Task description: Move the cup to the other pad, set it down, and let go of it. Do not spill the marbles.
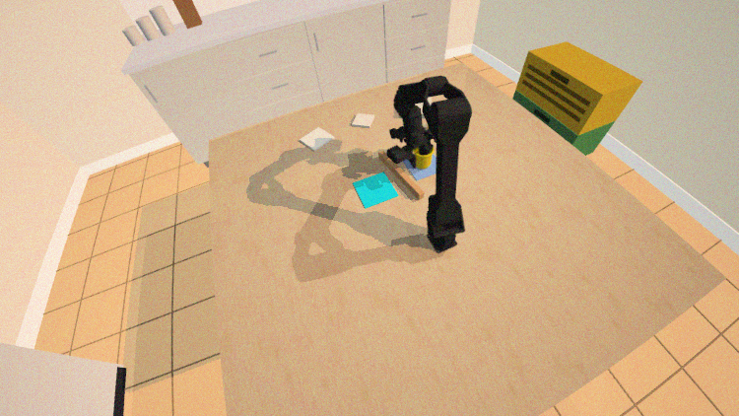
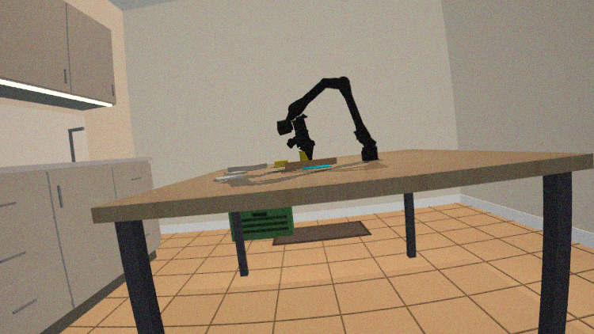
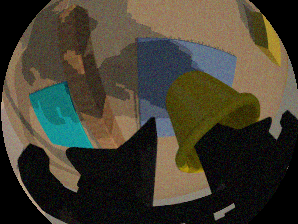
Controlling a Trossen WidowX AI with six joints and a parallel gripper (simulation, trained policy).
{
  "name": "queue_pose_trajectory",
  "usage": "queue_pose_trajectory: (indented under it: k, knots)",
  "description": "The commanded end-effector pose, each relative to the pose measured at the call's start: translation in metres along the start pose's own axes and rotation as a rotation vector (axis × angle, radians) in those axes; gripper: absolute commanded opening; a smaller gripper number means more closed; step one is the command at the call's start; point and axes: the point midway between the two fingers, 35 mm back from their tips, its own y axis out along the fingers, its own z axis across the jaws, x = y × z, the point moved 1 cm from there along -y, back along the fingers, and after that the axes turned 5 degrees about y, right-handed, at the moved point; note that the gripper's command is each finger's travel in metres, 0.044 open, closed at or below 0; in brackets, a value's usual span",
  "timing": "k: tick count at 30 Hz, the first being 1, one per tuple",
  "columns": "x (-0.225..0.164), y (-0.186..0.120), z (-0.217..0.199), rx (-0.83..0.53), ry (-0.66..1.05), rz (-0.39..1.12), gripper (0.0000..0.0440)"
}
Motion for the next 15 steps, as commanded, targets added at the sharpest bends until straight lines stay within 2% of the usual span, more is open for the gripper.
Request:
queue_pose_trajectory:
  k: [1,3,4,15]
  knots:
    - [-0.002,0.01,-0.001,0.006,-0.07,0.013,0.0054]
    - [-0.003,0.011,-0.001,0.007,-0.098,0.016,0.0006]
    - [-0.003,0.011,-0.001,0.007,-0.111,0.018,0.0]
    - [-0.007,-0.005,0.0,0.008,-0.236,0.007,0.0]
